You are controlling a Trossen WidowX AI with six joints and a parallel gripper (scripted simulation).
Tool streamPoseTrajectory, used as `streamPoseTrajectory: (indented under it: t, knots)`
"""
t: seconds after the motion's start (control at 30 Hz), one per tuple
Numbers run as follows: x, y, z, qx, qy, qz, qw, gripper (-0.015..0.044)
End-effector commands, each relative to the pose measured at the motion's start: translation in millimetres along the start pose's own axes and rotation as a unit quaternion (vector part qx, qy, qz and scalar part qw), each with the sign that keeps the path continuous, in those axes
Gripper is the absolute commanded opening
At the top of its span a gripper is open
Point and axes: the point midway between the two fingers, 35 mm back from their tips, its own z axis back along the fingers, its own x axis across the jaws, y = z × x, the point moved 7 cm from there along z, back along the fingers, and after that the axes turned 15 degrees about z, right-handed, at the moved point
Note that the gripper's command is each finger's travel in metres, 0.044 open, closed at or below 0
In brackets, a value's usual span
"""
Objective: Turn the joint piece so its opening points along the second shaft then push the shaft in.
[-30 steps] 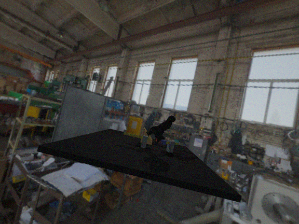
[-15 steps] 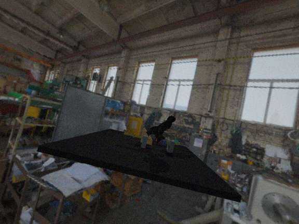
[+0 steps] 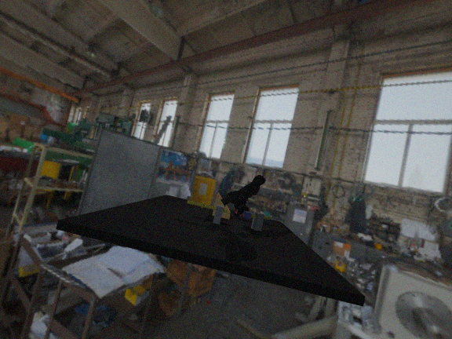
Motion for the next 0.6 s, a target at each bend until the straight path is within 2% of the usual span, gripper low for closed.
streamPoseTrajectory:
  t: [0.0, 0.37, 0.43, 0.57]
  knots:
    - [-0.1, -0.3, -0.2, -0.001, 0.001, -0.001, 1.000, 0.0182]
    - [-0.1, -0.3, -0.2, -0.001, 0.001, -0.001, 1.000, 0.0182]
    - [0.0, 0.0, 0.0, 0.000, 0.000, 0.000, 1.000, 0.0147]
    - [0.0, 0.0, 0.0, 0.000, 0.000, 0.000, 1.000, 0.0147]
